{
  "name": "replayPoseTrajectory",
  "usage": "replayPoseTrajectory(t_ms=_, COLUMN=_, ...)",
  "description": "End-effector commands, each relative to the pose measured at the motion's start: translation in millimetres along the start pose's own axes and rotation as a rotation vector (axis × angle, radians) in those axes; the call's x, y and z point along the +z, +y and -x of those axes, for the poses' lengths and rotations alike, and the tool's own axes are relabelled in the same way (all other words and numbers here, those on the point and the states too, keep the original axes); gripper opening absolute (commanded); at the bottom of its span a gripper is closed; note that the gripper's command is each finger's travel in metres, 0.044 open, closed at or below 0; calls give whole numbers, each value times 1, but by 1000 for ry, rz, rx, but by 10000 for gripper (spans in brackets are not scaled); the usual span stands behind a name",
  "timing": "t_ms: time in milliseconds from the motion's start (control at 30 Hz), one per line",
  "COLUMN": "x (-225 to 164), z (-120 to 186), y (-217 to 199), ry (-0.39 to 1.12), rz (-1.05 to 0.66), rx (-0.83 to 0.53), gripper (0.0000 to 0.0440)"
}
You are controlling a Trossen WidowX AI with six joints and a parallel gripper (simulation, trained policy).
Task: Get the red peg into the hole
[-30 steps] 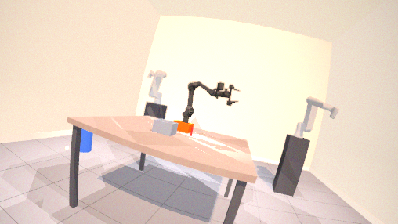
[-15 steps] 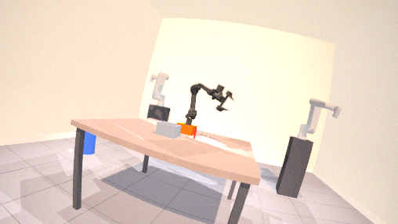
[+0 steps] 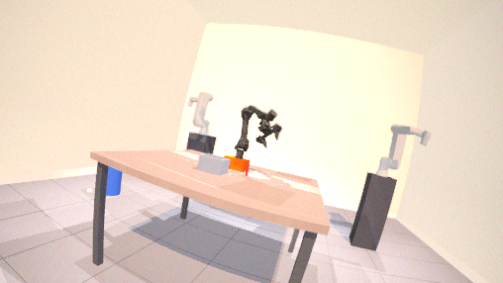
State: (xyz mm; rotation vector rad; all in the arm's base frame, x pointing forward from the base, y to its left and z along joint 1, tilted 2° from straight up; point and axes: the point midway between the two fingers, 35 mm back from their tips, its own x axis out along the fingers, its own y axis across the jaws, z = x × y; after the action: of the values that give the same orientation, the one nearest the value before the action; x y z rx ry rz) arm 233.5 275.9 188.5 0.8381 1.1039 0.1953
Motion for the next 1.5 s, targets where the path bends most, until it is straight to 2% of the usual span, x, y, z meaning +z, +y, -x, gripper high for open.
replayPoseTrajectory(t_ms=0, x=6, z=0, y=-31, ry=-8, rz=-6, rx=-118, gripper=440)
replayPoseTrajectory(t_ms=533, x=1, z=9, y=-147, ry=26, rz=-145, rx=-592, gripper=440)
replayPoseTrajectory(t_ms=800, x=-9, z=7, y=-190, ry=32, rz=-242, rx=-762, gripper=440)
replayPoseTrajectory(t_ms=1100, x=-18, z=-9, y=-220, ry=21, rz=-320, rx=-826, gripper=440)
replayPoseTrajectory(t_ms=1467, x=-31, z=-38, y=-250, ry=-2, rz=-386, rx=-795, gripper=439)
